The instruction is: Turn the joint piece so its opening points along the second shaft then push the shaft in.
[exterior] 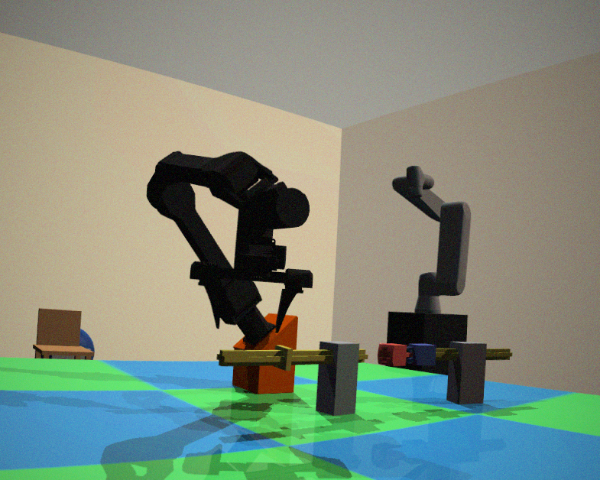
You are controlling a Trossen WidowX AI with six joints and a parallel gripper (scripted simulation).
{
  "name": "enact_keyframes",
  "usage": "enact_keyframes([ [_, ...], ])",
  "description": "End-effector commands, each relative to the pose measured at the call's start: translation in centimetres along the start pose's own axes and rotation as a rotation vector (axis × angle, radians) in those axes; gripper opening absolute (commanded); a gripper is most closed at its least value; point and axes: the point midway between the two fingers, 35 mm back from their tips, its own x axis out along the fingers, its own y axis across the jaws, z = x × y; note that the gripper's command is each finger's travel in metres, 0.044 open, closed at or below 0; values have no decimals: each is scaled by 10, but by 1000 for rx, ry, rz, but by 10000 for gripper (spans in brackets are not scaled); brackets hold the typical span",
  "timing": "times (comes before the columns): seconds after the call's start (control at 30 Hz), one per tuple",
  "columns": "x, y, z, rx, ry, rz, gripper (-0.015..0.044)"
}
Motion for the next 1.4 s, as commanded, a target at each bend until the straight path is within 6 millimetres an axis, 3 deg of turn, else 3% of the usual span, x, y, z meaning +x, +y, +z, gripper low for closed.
enact_keyframes([
  [0.0, 6, 0, 0, 128, 2, -8, 440],
  [0.87, 46, -1, 1, 1010, 21, -46, 440],
  [1.37, 60, -1, 1, 1033, 21, -48, 440],
])
